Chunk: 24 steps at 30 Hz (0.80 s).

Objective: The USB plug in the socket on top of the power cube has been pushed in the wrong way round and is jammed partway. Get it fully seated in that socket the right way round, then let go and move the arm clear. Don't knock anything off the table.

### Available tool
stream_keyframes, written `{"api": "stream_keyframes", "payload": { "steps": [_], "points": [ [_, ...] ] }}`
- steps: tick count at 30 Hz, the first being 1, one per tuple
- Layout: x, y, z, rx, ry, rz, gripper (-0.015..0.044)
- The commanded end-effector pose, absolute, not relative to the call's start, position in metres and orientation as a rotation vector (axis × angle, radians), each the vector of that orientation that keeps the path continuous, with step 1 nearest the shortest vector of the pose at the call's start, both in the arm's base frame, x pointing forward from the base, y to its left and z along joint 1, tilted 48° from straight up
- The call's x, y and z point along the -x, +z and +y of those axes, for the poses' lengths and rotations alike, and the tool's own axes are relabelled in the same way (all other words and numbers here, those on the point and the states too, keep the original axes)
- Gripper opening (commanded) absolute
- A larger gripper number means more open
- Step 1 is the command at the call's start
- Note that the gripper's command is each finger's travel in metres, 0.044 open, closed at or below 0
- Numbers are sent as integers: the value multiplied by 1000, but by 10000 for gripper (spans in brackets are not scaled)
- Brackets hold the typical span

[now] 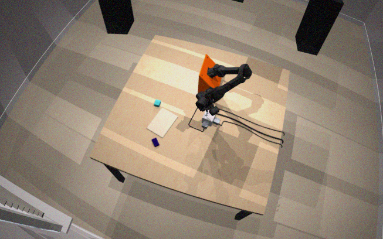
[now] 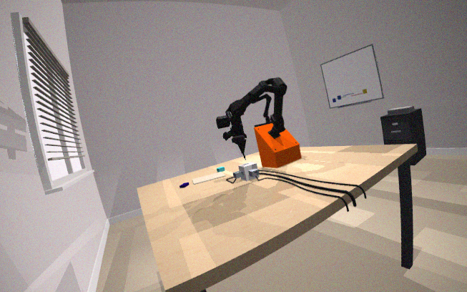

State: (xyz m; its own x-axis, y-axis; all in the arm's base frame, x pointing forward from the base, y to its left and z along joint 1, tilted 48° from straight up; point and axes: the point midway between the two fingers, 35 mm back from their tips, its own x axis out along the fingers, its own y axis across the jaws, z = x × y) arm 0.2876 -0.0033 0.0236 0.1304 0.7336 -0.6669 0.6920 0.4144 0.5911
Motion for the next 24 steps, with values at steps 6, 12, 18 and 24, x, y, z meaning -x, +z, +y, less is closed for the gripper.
{"api": "stream_keyframes", "payload": {
  "steps": [6, 12, 18, 24],
  "points": [
    [-287, 23, -3, -1120, 218, 1527, 0],
    [-287, 23, -3, -996, 333, 1483, 0],
    [-287, 23, -3, -870, 442, 1434, 0],
    [-287, 23, -3, -744, 547, 1380, 0]
  ]
}}
